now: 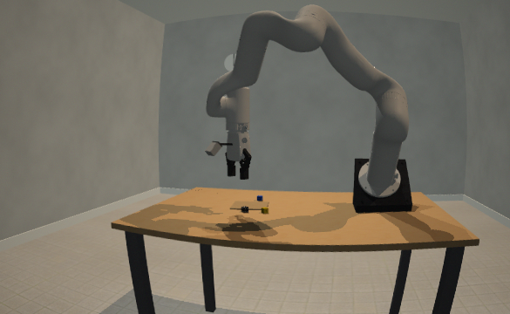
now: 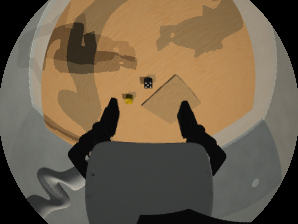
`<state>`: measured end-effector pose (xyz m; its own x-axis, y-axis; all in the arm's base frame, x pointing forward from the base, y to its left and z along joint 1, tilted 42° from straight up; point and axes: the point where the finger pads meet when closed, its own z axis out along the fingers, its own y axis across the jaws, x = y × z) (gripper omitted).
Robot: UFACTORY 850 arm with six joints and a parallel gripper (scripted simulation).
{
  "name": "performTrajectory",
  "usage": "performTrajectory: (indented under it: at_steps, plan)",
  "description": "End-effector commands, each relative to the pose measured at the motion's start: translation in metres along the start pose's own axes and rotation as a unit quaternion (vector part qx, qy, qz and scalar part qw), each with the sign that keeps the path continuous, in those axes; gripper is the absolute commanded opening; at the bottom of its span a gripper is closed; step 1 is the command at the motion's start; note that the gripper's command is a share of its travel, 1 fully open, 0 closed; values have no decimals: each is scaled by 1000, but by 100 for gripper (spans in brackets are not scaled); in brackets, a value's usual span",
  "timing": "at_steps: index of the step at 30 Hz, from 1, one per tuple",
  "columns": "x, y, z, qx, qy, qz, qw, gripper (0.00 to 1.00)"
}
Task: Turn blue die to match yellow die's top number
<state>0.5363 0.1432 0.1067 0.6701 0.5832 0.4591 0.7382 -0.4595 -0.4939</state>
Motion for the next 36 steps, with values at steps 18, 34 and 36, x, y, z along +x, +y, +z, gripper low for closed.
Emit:
performTrajectory:
  at_steps: [18, 34, 36]
  plan:
    - [-39, 45, -20, -2, -2, 111, 994, 100]
    - [-138, 123, -15, -3, -1, 338, 941, 100]
    - [-148, 129, -14, -2, -1, 358, 934, 100]
